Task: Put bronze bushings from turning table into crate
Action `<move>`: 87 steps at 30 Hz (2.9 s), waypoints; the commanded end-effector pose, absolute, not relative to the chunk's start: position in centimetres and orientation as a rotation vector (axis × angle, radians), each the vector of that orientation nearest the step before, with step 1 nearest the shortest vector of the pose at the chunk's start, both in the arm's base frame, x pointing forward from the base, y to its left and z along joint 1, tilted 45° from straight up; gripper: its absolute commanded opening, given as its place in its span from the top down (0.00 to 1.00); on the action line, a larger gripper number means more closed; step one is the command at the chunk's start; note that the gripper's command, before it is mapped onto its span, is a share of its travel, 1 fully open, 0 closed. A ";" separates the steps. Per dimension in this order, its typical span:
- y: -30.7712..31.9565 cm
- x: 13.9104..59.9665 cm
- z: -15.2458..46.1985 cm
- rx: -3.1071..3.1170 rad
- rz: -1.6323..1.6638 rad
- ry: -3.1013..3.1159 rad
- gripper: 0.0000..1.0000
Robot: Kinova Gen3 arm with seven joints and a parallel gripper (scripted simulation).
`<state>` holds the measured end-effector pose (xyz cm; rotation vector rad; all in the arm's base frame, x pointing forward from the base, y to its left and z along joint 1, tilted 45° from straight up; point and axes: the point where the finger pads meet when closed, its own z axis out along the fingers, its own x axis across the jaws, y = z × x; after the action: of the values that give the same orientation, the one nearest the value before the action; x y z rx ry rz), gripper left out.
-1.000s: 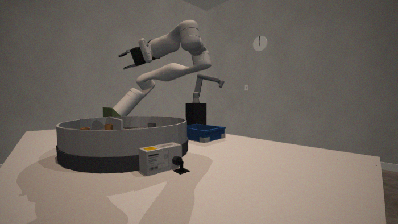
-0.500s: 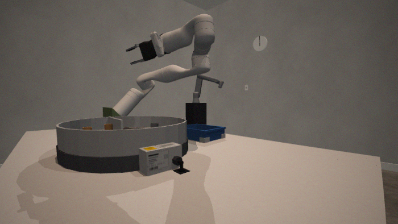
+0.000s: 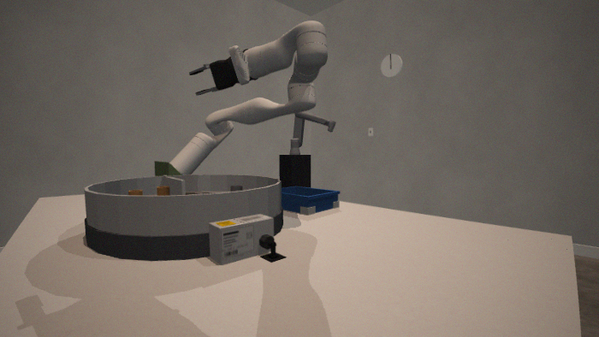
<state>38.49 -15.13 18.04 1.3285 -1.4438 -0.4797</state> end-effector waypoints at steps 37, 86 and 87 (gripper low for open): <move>-13.2 43.5 21.2 1.354 -0.446 -1.447 0.00; -13.5 45.5 21.4 1.390 -0.401 -1.447 0.00; -13.5 45.5 21.4 1.390 -0.401 -1.447 0.00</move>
<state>44.75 -16.44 17.84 1.4513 -1.4439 -0.3240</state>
